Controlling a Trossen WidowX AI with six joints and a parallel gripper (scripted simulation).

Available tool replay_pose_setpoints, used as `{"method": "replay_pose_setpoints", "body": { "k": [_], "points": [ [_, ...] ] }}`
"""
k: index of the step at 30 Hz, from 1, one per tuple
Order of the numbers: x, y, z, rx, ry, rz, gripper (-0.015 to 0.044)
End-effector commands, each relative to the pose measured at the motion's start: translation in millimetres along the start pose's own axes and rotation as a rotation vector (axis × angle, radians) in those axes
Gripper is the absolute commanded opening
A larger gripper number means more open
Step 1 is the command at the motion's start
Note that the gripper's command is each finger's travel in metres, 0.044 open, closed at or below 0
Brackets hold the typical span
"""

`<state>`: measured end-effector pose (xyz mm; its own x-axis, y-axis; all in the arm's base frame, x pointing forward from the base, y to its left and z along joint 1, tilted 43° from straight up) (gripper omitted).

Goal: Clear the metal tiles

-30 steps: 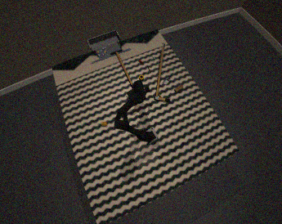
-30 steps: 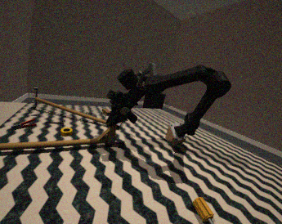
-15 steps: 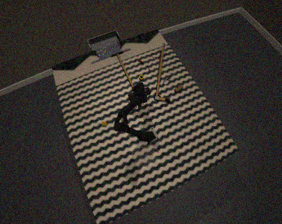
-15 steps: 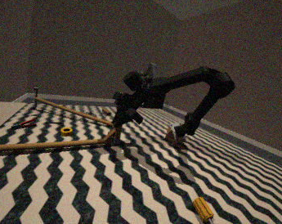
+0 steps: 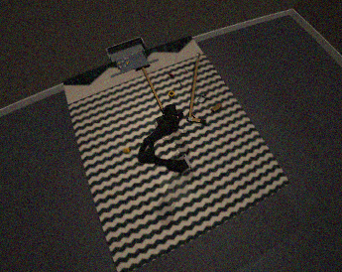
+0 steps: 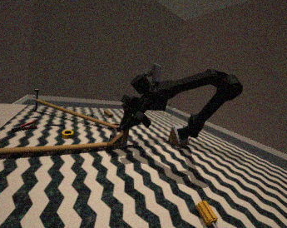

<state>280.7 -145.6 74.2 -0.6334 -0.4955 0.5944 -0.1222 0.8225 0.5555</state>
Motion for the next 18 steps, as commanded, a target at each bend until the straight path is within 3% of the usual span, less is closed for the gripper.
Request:
{"method": "replay_pose_setpoints", "body": {
  "k": [1, 18],
  "points": [
    [6.7, 3.5, 4.6, 0.01, -0.015, 0.0, 0.0],
    [9.3, -0.1, 1.1, 0.0, 0.002, 0.001, 0.044]
  ]
}}
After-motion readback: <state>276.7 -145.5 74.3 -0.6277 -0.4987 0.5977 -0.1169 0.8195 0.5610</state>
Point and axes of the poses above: the point midway between the two fingers, 35 mm back from their tips, its own x axis back along the fingers, its own y axis across the jaws, z = x × y, the point moved 10 cm from there along x, back along the fingers, and after that the axes turned 14 degrees about x, right-handed, at the moved point
